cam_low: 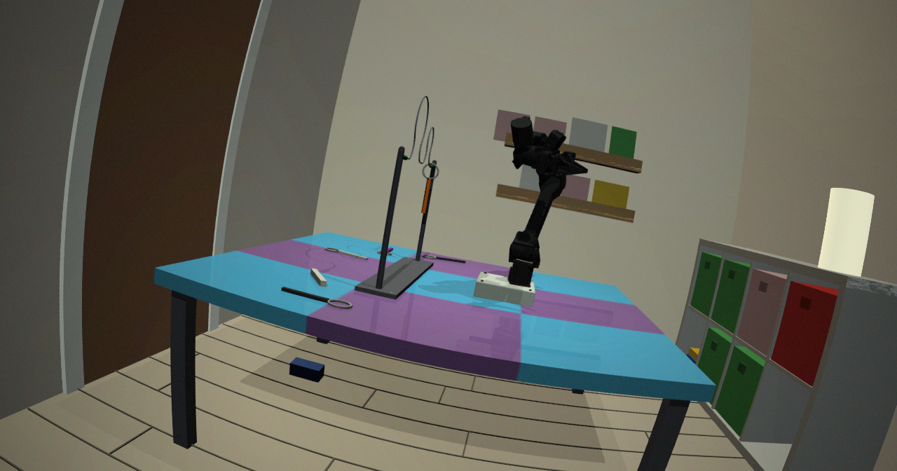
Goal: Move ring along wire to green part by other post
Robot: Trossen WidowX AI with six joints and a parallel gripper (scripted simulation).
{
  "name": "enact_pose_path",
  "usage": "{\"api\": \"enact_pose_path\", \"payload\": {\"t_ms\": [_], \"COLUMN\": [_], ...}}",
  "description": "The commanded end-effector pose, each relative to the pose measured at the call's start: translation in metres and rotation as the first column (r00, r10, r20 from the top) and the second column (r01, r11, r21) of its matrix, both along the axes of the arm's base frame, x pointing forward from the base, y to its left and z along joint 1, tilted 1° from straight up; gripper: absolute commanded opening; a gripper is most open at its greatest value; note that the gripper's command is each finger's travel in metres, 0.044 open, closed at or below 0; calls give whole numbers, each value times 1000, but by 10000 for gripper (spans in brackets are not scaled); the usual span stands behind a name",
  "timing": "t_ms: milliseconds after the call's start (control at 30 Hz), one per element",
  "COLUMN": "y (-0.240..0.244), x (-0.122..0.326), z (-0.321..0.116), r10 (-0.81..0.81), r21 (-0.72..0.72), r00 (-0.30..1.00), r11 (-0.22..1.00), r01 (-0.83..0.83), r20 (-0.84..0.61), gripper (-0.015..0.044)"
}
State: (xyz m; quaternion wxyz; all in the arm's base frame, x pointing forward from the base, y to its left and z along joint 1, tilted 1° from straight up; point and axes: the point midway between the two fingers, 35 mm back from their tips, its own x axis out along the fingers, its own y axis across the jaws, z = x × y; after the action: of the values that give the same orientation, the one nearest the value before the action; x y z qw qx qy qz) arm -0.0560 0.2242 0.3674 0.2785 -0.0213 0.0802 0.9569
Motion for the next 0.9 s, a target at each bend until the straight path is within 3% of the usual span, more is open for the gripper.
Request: {"api": "enact_pose_path", "payload": {"t_ms": [0, 467, 867], "y": [14, 45, 12], "x": [22, 142, 272], "z": [-9, -42, -84], "r10": [-79, -430, -743], "r21": [-4, 17, 39], "r00": [997, 903, 668], "r11": [997, 903, 669], "r01": [79, 429, 742], "r20": [7, 23, 37], "gripper": [160, 160, 160]}}
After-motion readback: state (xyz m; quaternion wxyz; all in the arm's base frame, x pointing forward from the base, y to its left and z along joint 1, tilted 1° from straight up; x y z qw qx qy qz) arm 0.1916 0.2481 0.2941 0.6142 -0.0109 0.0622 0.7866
